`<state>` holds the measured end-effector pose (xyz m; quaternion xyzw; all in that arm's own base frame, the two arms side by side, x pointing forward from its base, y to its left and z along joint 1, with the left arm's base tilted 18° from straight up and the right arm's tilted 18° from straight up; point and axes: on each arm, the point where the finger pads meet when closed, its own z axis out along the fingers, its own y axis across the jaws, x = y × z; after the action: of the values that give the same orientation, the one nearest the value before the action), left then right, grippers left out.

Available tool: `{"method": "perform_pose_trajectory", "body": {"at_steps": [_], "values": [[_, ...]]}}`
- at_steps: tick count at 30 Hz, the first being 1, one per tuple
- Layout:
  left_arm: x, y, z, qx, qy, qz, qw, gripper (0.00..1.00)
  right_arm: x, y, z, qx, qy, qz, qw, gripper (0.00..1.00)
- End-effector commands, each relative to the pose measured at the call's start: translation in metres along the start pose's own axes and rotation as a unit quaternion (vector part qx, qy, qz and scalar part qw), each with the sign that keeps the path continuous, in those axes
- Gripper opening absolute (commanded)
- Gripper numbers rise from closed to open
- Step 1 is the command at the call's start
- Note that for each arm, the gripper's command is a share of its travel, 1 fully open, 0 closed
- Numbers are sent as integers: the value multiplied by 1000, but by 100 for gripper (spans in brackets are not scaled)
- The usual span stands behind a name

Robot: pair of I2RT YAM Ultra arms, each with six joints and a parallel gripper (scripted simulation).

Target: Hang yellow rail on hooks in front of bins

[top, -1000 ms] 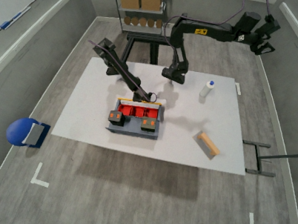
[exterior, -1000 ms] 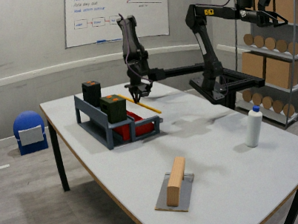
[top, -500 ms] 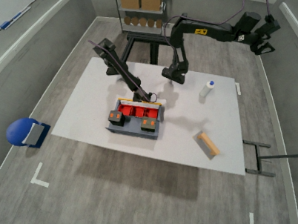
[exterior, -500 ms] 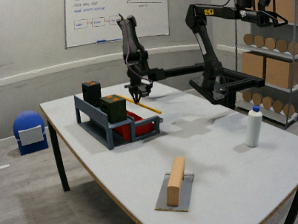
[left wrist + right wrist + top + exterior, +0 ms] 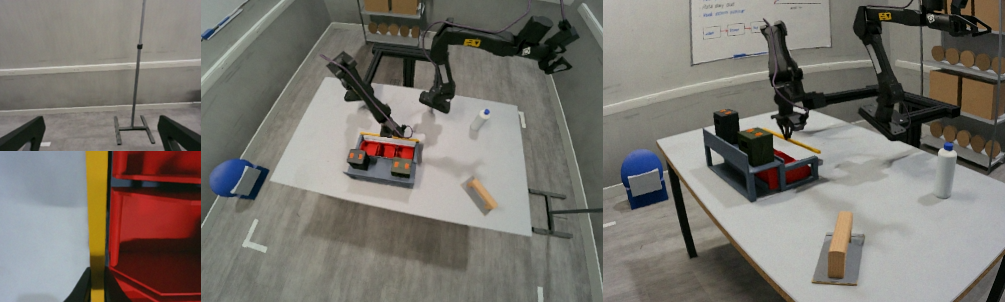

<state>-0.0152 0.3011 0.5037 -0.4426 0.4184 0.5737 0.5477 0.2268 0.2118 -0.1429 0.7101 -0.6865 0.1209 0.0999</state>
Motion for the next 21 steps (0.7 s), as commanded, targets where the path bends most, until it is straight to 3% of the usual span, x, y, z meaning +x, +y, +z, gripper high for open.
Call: {"method": "perform_pose_trajectory", "body": {"at_steps": [1,21], "values": [[-17,3,-9,-3,-26,3,1000,100,-17,-14,-12,19,-23,-2,1000,0],[-17,3,-9,-3,-26,3,1000,100,-17,-18,-17,27,-25,-1,999,0]]}}
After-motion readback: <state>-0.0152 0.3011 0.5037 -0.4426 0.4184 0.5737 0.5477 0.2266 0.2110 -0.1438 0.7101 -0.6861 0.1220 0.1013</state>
